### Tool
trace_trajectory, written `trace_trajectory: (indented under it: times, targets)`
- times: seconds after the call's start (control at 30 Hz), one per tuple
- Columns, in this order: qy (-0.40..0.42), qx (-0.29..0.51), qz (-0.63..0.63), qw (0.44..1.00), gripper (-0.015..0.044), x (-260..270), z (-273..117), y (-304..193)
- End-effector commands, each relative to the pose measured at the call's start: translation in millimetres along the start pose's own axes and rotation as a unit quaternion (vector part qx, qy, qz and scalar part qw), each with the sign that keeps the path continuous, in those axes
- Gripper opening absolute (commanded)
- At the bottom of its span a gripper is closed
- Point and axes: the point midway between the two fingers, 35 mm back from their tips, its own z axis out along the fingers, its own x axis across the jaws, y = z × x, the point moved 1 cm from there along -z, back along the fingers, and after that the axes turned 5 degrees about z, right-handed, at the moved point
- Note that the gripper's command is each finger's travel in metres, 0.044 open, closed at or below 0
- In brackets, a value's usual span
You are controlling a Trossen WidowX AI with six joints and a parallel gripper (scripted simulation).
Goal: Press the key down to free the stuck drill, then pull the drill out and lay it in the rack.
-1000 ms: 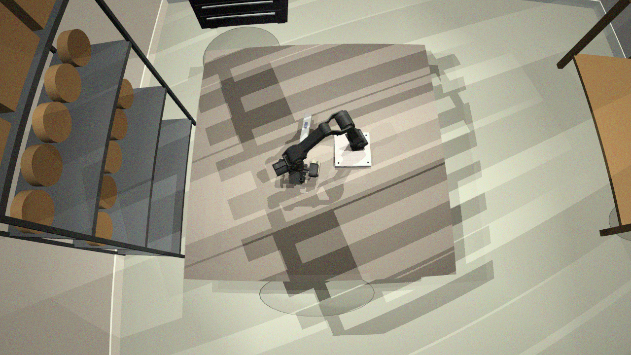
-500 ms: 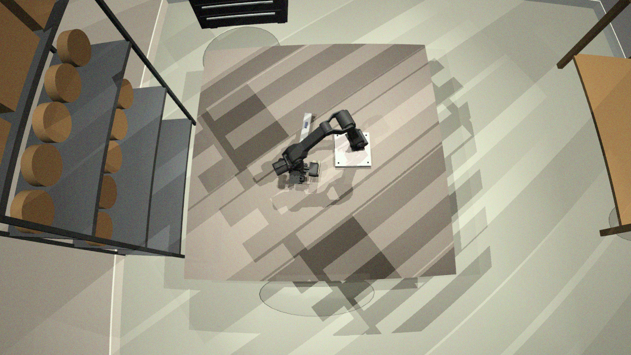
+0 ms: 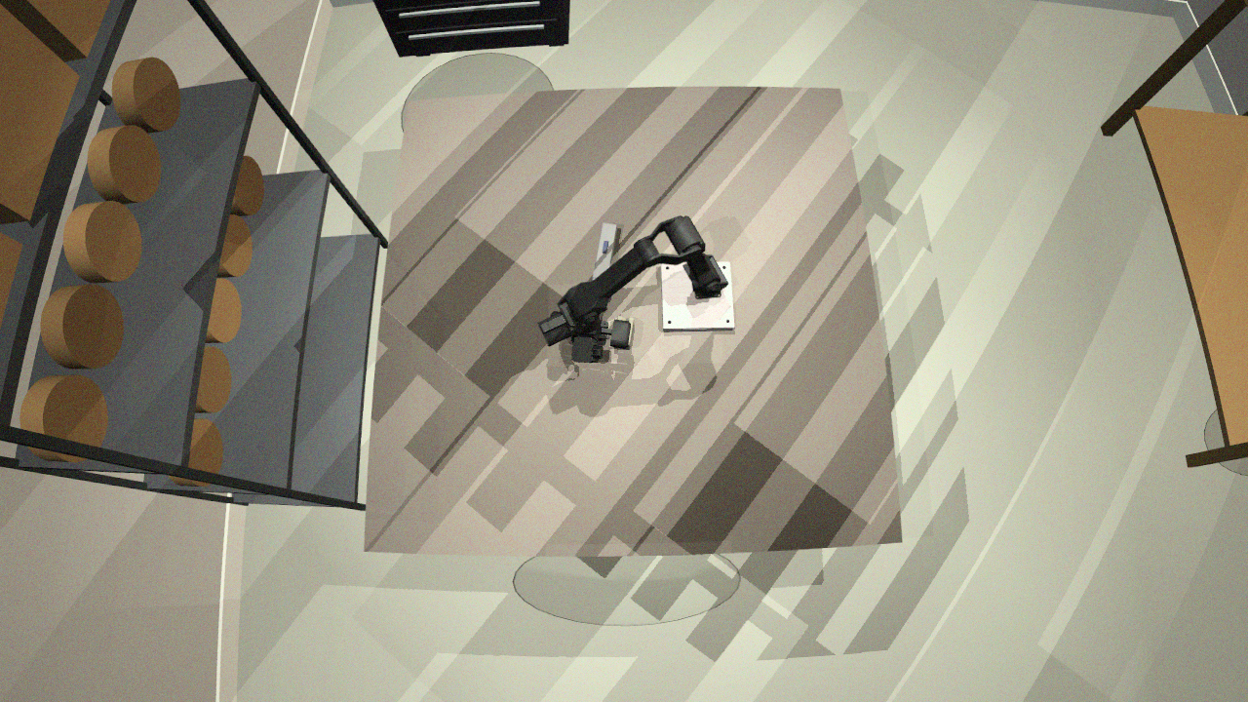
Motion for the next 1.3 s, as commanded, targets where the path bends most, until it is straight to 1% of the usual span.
trace_trajectory:
  times: [0.0, 1.27]
  targets:
    - [-0.001, -0.001, 0.001, 1.0, 0.0, 0, -3, 0]
    - [-0.001, 0.0, 0.001, 1.0, 0.0, -1, -21, -1]
